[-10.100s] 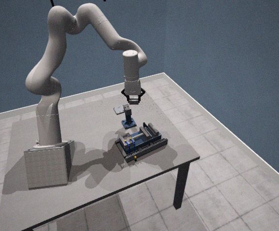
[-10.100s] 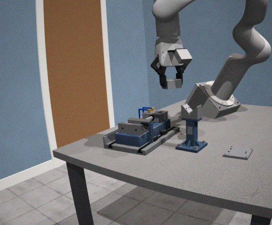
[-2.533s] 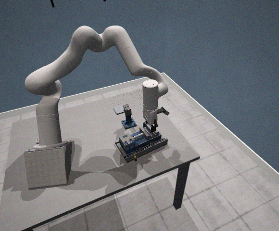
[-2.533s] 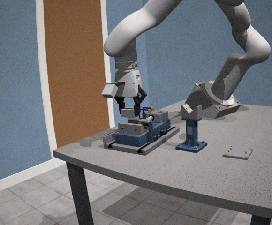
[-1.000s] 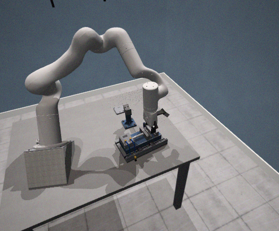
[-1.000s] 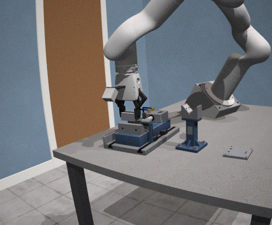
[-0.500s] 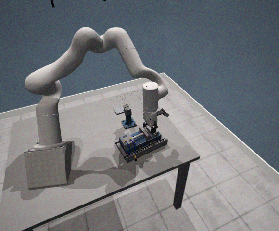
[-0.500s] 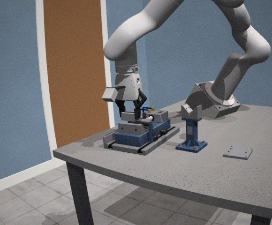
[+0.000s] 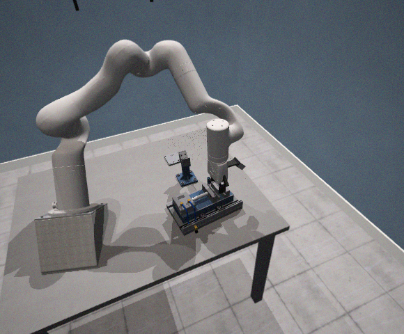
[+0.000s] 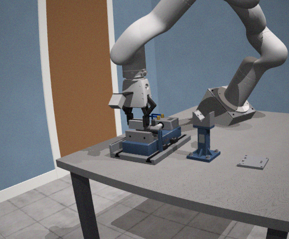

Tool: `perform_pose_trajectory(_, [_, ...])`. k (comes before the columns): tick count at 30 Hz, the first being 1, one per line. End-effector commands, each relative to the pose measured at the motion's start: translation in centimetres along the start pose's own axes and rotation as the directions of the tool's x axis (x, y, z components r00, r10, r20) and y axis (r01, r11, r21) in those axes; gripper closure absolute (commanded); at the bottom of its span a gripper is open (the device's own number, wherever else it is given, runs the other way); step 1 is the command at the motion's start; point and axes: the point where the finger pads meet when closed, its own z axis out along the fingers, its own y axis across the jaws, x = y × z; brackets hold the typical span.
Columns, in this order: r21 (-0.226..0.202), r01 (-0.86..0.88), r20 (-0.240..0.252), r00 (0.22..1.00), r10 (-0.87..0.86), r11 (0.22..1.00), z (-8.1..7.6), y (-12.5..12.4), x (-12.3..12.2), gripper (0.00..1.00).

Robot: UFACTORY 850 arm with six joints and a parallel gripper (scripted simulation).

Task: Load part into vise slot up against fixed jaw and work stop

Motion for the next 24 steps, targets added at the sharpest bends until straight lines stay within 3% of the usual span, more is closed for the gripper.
perform_pose_trajectory(1, [-0.001, 0.001, -0.002, 1.0, -0.001, 1.0, -0.01, 0.03, 0.08, 1.0])
perform_pose_trajectory(24, [-0.001, 0.001, -0.002, 1.0, -0.001, 1.0, 0.79, 0.03, 0.08, 1.0])
